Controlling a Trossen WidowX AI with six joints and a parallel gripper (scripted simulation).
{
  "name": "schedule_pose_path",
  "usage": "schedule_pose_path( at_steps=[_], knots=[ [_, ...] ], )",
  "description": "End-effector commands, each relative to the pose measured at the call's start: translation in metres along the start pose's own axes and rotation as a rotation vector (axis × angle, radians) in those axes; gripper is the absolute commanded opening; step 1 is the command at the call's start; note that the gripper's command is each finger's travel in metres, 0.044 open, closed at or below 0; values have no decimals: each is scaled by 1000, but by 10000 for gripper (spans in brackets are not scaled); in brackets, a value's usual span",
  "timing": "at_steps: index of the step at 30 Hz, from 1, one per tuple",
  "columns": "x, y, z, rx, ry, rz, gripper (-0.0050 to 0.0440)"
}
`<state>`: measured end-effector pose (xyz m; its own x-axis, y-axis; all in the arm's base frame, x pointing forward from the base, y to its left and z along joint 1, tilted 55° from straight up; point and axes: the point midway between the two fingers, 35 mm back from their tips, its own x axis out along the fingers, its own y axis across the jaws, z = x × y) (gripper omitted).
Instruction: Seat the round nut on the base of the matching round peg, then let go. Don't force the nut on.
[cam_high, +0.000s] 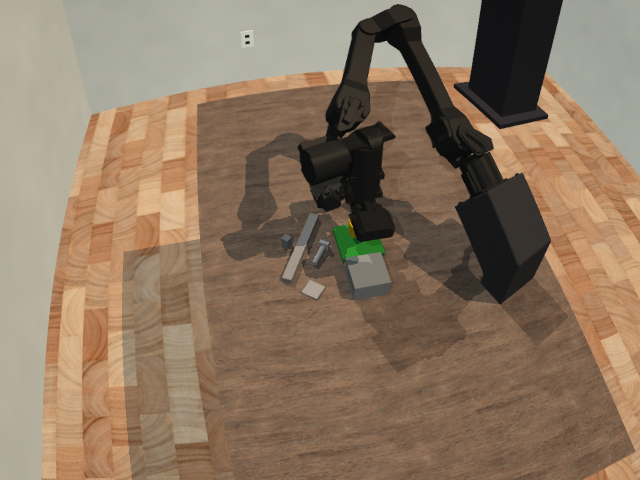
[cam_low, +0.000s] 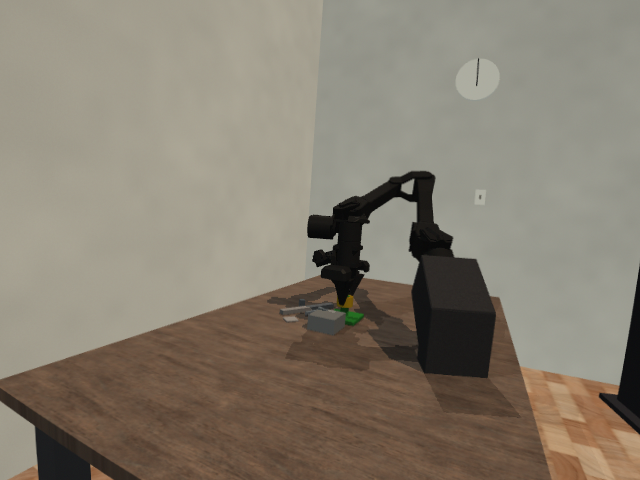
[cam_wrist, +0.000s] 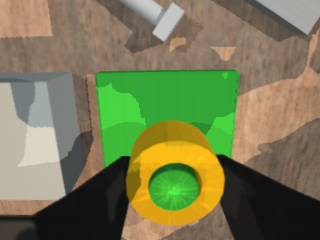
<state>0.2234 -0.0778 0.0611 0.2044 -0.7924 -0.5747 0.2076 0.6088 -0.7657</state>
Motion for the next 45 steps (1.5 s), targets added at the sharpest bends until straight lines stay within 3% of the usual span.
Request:
schedule_pose_path(
  at_steps=[1,45],
  knots=[
    [0,-1,2,5,-7,1,-50],
    [13,-1,2,5,-8,0,-50]
  ],
)
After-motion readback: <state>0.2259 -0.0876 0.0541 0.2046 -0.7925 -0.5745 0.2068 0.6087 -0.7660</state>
